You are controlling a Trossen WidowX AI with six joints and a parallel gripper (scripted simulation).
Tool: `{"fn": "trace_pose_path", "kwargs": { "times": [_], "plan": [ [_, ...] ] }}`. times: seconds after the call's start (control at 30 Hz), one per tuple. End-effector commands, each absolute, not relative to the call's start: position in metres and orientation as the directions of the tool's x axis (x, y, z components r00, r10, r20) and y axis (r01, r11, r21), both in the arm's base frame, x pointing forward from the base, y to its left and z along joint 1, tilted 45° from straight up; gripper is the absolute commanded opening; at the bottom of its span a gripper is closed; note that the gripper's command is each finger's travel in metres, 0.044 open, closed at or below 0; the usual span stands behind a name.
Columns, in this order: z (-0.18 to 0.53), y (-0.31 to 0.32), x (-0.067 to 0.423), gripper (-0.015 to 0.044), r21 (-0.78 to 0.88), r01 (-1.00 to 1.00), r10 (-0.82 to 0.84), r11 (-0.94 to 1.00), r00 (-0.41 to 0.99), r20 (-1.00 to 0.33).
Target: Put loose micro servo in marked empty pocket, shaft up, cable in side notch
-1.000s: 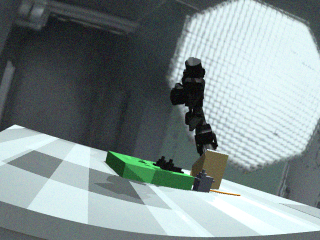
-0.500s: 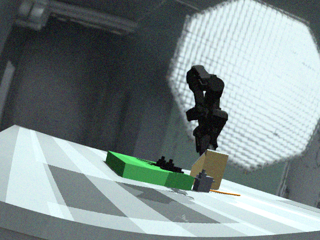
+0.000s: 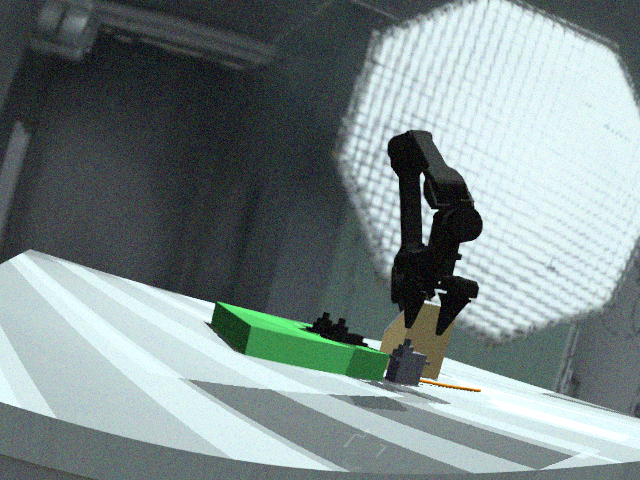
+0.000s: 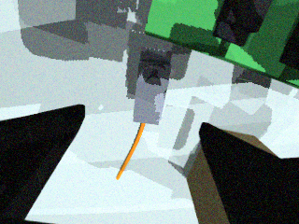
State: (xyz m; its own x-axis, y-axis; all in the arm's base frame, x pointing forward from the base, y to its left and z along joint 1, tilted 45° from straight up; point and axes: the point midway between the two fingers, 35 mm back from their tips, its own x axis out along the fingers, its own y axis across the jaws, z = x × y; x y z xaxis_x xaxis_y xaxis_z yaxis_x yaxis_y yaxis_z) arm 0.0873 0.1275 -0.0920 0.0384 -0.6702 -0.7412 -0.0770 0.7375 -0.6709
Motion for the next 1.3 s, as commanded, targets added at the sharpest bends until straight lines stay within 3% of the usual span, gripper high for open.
{"fn": "trace_pose_path", "kwargs": {
  "times": [0.0, 0.9, 1.27],
  "plan": [
    [-0.093, 0.122, 0.083, 0.044, -0.692, -0.104, -0.693, 0.714, 0.032, -0.72],
    [-0.126, 0.089, 0.084, 0.044, -0.693, -0.103, -0.694, 0.714, 0.033, -0.719],
    [-0.126, 0.089, 0.084, 0.0151, -0.693, -0.103, -0.694, 0.714, 0.033, -0.719]
  ]
}}
